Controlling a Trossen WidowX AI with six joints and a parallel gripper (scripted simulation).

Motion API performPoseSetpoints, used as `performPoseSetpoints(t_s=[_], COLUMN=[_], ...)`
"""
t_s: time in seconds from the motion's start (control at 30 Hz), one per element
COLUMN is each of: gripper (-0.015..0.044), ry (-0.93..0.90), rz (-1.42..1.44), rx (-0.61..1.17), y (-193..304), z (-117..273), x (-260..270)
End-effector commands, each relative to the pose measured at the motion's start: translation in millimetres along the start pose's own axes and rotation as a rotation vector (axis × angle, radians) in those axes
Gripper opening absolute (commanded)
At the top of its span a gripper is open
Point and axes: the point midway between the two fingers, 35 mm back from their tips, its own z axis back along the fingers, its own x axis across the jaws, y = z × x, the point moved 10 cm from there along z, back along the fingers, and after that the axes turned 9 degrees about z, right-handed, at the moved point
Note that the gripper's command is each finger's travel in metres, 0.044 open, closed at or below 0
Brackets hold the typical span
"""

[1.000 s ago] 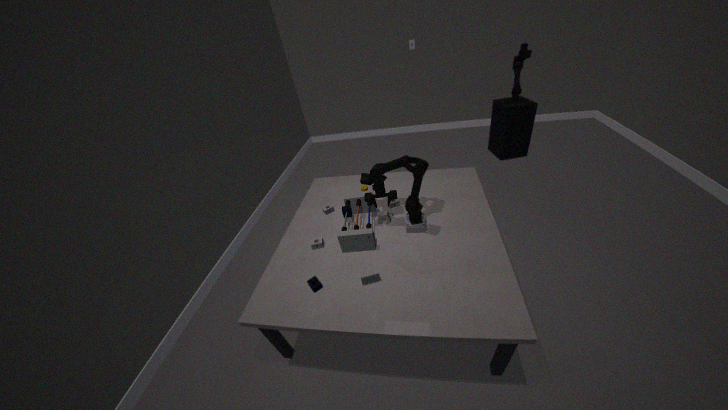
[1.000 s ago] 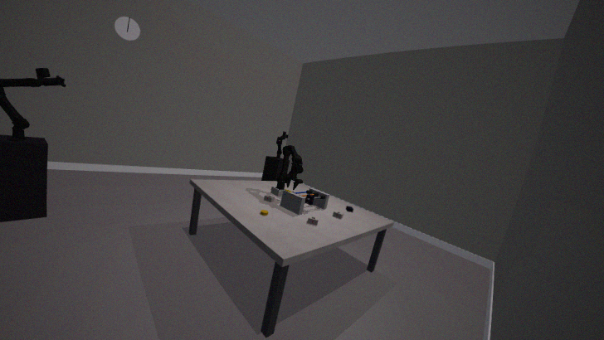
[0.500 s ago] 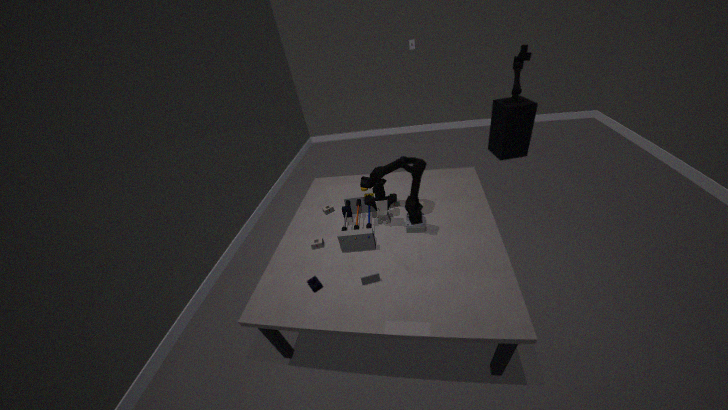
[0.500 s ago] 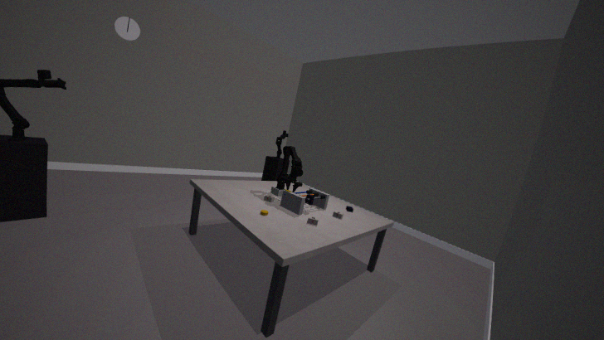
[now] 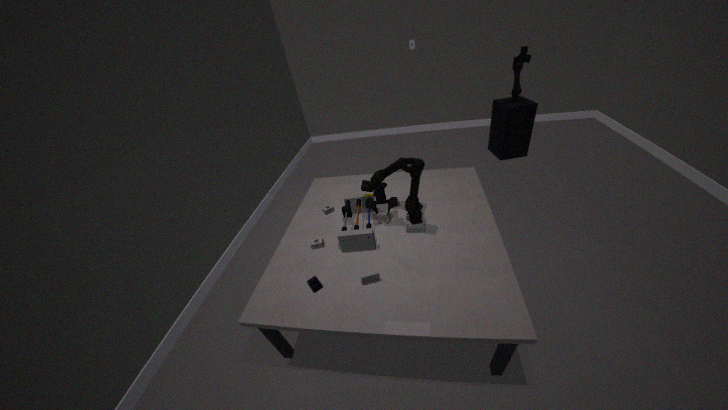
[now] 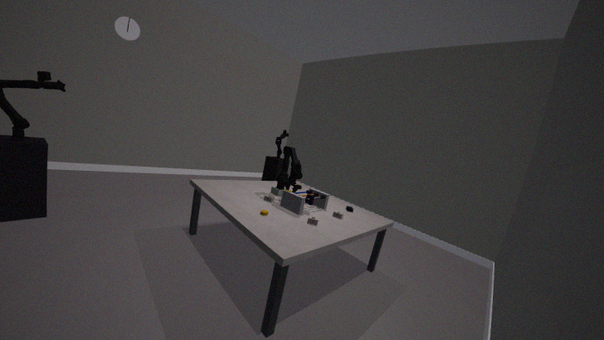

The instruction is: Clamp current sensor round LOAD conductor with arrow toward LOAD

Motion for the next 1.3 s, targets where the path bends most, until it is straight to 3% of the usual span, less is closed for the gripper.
performPoseSetpoints(t_s=[0.0, 0.63, 0.9, 1.27], gripper=[0.0320, 0.0200, 0.0000, 0.0000], ry=[0.002, 0.001, 0.001, 0.000], rz=[-0.003, 0.000, -0.001, -0.002], rx=[-0.002, 0.001, 0.000, -0.002], y=[0.4, 0.2, -2.4, -5.1], z=[-6.8, -2.7, 21.4, 72.1], x=[-0.9, -0.4, 4.3, 9.3])
